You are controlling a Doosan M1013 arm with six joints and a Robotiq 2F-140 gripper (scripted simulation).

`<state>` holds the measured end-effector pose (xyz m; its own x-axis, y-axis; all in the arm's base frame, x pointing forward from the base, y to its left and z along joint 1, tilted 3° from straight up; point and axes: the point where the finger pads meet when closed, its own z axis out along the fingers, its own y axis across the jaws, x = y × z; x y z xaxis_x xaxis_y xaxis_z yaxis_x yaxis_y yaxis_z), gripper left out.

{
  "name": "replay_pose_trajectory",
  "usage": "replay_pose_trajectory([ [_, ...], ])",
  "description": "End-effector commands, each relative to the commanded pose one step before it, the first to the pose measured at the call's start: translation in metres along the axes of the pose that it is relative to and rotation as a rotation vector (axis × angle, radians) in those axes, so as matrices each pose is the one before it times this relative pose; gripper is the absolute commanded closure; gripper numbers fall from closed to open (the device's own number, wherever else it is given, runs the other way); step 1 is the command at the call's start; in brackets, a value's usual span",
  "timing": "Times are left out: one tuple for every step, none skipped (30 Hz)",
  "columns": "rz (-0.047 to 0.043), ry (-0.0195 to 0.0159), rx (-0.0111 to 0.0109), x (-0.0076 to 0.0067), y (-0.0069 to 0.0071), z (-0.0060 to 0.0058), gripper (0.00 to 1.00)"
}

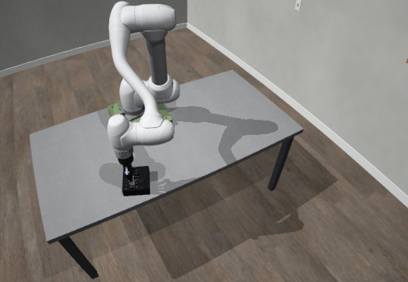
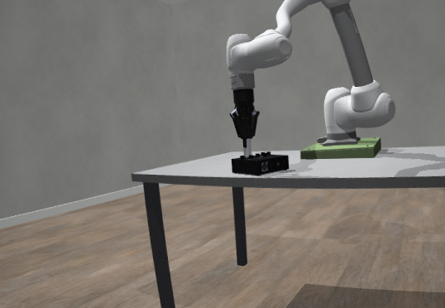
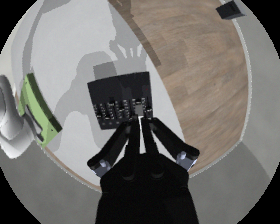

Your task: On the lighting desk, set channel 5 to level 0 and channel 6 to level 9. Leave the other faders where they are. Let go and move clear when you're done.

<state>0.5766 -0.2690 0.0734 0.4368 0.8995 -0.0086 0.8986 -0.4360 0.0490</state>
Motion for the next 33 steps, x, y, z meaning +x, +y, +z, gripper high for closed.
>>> replay_pose_trajectory([
  [0.00000, 0.00029, -0.00011, 0.00009, 0.00000, -0.00011, 0.90],
  [0.00000, 0.00000, 0.00000, 0.00000, 0.00000, 0.00000, 0.90],
  [0.00000, 0.00000, 0.00000, 0.00000, 0.00000, 0.00000, 0.90],
  [0.00000, 0.00000, 0.00000, 0.00000, 0.00000, 0.00000, 0.90],
  [0.00000, 0.00000, 0.00000, 0.00000, 0.00000, 0.00000, 0.90],
  [0.00000, 0.00000, 0.00000, 0.00000, 0.00000, 0.00000, 0.90],
  [0.00000, 0.00000, 0.00000, 0.00000, 0.00000, 0.00000, 0.90],
  [0.00000, 0.00000, 0.00000, 0.00000, 0.00000, 0.00000, 0.90],
  [0.00000, 0.00000, 0.00000, 0.00000, 0.00000, 0.00000, 0.90],
  [0.00000, 0.00000, 0.00000, 0.00000, 0.00000, 0.00000, 0.90],
  [0.00000, 0.00000, 0.00000, 0.00000, 0.00000, 0.00000, 0.90],
  [0.00000, 0.00000, 0.00000, 0.00000, 0.00000, 0.00000, 0.90],
  [0.00000, 0.00000, 0.00000, -0.00001, 0.00000, 0.00000, 0.90],
  [0.00000, 0.00000, 0.00000, -0.00006, 0.00000, 0.00000, 0.90],
  [0.00000, 0.00000, 0.00000, -0.00014, 0.00000, 0.00000, 0.90],
  [0.00000, 0.00000, 0.00000, -0.00025, 0.00000, 0.00000, 0.90],
  [0.00000, 0.00000, 0.00000, -0.00035, 0.00000, 0.00000, 0.90],
  [0.00000, 0.00000, 0.00000, -0.00045, 0.00000, 0.00000, 0.90],
  [0.00000, 0.00000, 0.00000, -0.00053, 0.00000, 0.00000, 0.90],
  [0.00000, 0.00000, 0.00000, 0.00000, 0.00000, 0.00000, 0.90],
  [0.00000, 0.00000, 0.00000, 0.00000, 0.00000, 0.00000, 0.90],
  [0.00000, 0.00000, 0.00000, -0.00059, 0.00000, 0.00000, 0.90],
  [0.00000, 0.00000, 0.00000, -0.00062, 0.00000, 0.00000, 0.90],
  [0.00000, 0.00000, 0.00000, -0.00062, 0.00000, 0.00000, 0.90],
  [0.00000, 0.00000, 0.00000, -0.00059, 0.00000, 0.00000, 0.90],
  [0.00000, 0.00000, 0.00000, -0.00053, 0.00000, 0.00000, 0.90],
  [0.00000, 0.00000, 0.00000, -0.00045, 0.00000, 0.00000, 0.90],
  [0.00000, 0.00000, 0.00000, -0.00035, 0.00000, 0.00000, 0.90],
  [0.00000, 0.00000, 0.00000, -0.00025, 0.00000, 0.00000, 0.90],
  [0.00000, 0.00000, 0.00000, -0.00014, 0.00000, 0.00000, 0.90],
  [0.00000, 0.00000, 0.00000, -0.00006, 0.00000, 0.00000, 0.90],
  [0.00000, 0.00000, 0.00000, -0.00001, 0.00000, 0.00000, 0.90],
  [0.00000, 0.00000, 0.00000, 0.00000, 0.00000, -0.00003, 0.90],
])
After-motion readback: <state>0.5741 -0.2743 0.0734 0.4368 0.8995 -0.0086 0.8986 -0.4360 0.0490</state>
